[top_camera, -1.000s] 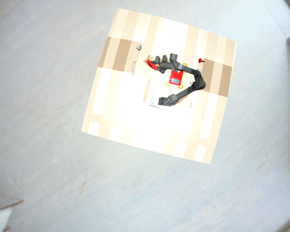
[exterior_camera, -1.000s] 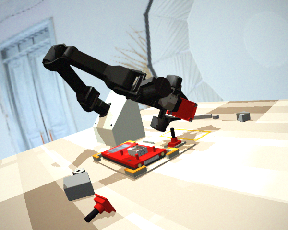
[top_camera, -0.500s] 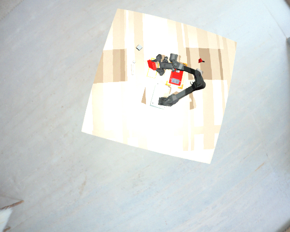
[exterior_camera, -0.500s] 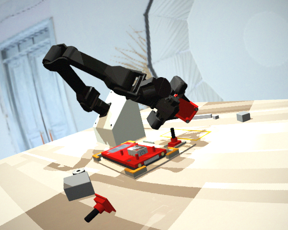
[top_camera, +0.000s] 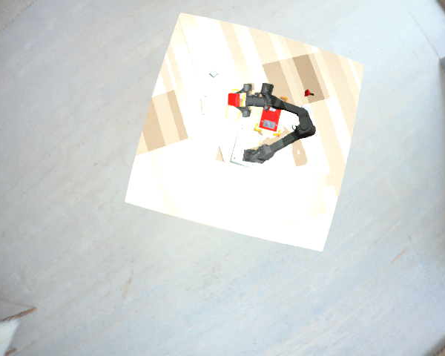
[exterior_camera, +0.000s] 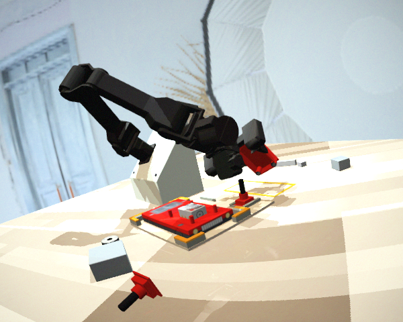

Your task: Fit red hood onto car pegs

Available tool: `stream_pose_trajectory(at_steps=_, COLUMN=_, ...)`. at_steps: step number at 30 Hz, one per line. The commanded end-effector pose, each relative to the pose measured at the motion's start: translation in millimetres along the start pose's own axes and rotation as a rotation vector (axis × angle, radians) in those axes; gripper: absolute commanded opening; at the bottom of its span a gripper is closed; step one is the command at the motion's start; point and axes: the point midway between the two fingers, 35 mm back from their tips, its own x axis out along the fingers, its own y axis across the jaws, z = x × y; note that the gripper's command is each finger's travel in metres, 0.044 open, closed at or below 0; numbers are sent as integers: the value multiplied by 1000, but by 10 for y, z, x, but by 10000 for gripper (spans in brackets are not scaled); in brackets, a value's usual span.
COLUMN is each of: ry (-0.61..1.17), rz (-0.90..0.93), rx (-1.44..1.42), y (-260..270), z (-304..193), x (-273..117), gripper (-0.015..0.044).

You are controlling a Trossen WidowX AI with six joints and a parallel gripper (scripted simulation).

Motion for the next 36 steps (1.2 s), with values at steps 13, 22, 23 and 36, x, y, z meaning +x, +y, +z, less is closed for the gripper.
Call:
stream_pose_trajectory(at_steps=13, ry=1, rz=-6, rx=465, y=-218, z=387, x=106, gripper=0)
stream_pose_trajectory(at_steps=22, ry=21, rz=4, rx=436, y=-164, z=312, x=73, gripper=53)
stream_pose_trajectory(at_steps=23, ry=21, rz=4, rx=436, y=-164, z=312, x=73, gripper=79)
stream_pose_trajectory(at_steps=36, ry=21, rz=4, rx=436, y=-164, z=312, x=73, gripper=420)
